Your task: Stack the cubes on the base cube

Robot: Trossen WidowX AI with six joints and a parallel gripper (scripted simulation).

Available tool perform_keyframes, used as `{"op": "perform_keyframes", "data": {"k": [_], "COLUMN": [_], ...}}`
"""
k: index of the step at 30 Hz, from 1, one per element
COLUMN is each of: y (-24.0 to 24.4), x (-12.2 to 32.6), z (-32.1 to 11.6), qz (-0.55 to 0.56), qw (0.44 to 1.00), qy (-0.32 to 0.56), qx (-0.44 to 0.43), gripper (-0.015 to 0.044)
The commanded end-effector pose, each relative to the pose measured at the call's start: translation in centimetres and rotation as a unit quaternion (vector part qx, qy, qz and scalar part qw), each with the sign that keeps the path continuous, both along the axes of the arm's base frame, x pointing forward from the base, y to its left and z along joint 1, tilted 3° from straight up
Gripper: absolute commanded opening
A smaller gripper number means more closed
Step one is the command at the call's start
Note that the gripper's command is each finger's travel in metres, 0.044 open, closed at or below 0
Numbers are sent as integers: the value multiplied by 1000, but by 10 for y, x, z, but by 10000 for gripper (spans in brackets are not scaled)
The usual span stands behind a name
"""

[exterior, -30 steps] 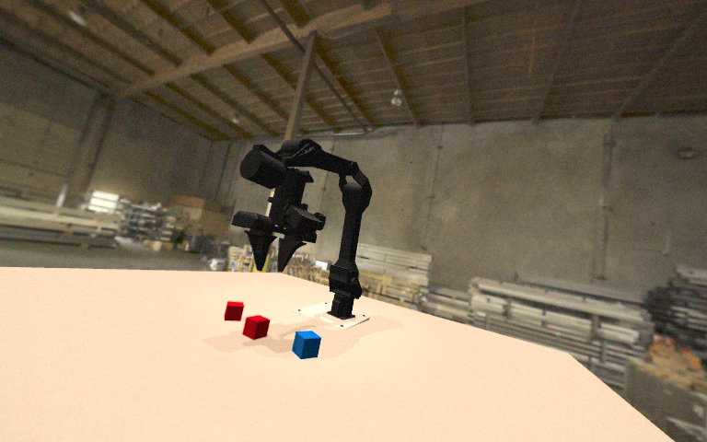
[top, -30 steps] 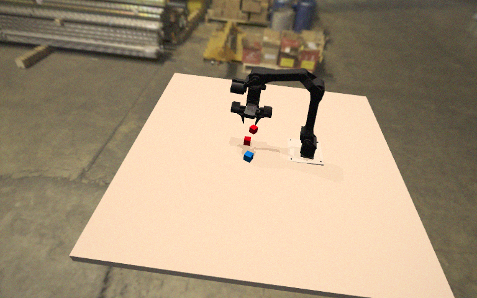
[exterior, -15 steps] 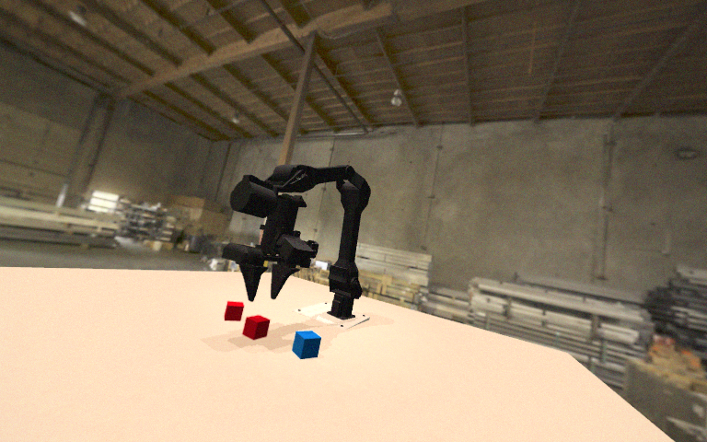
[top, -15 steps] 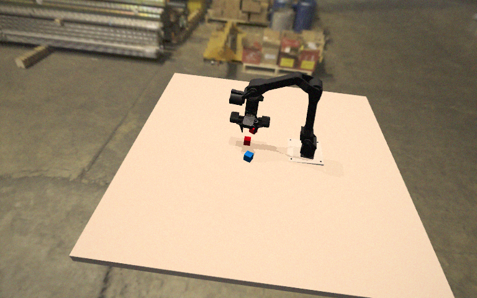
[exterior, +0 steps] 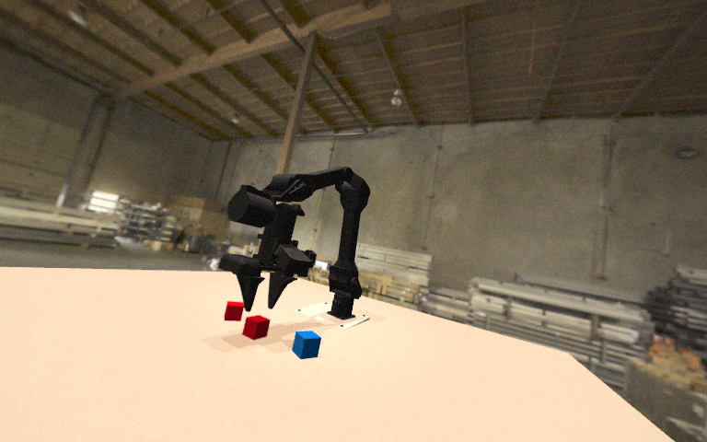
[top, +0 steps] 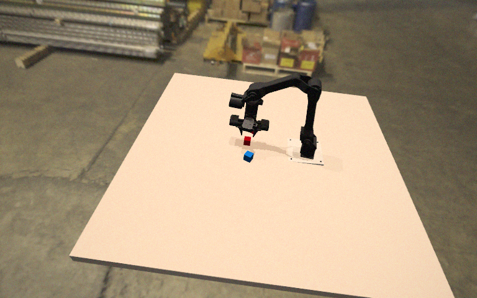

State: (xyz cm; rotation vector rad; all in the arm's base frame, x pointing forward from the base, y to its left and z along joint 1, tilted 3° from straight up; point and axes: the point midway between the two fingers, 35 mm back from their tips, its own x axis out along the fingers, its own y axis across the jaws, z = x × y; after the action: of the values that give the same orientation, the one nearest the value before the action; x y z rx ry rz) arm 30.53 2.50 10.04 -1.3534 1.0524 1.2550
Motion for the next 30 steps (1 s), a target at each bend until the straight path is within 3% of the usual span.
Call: {"op": "perform_keyframes", "data": {"k": [1,17,23,30], "y": [0,0,0,0], "x": [-1,0,0,1], "z": [-11,-33,-33,-26], "qz": [-2,-2,-2,-2], "qw": [1000,1000,1000,1000], "qy": [7,7,7,7], "qx": [-2,-2,-2,-2], "gripper": [265,265,108,105]}}
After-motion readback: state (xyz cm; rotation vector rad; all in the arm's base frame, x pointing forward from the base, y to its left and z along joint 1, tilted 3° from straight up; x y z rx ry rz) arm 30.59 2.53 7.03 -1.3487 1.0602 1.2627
